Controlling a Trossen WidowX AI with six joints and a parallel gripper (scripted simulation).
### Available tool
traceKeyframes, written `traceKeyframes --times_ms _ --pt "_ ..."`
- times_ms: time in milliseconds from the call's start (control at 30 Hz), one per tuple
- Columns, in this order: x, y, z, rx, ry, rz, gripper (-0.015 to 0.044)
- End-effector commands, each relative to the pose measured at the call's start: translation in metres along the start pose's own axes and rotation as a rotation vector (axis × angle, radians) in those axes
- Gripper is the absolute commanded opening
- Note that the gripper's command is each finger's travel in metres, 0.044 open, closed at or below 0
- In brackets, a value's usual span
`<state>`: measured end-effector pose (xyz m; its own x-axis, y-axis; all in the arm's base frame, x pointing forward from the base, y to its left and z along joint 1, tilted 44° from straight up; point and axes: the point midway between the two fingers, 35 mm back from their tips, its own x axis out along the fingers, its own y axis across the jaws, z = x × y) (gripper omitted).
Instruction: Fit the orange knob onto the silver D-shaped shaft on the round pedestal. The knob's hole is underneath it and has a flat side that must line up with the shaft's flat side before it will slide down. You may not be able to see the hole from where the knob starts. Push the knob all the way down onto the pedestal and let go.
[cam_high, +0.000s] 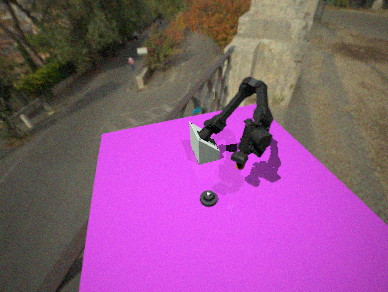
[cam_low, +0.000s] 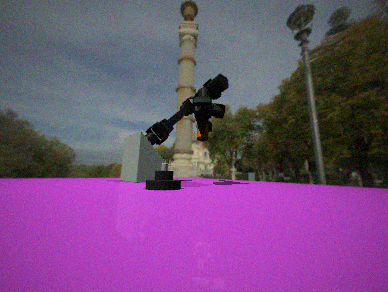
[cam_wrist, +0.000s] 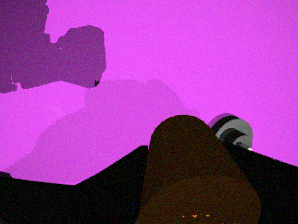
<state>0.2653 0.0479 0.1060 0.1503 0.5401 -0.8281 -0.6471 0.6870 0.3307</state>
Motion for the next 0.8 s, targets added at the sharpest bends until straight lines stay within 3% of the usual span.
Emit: traceKeyframes --times_ms 0,267,767 --pt "0.005 -0.002 0.002 -0.004 -0.008 0.061 0.0000" --pt "0.020 -0.003 0.002 -0.005 -0.008 0.202 0.0000" --pt "0.079 0.000 0.008 -0.008 -0.007 0.211 0.0000"
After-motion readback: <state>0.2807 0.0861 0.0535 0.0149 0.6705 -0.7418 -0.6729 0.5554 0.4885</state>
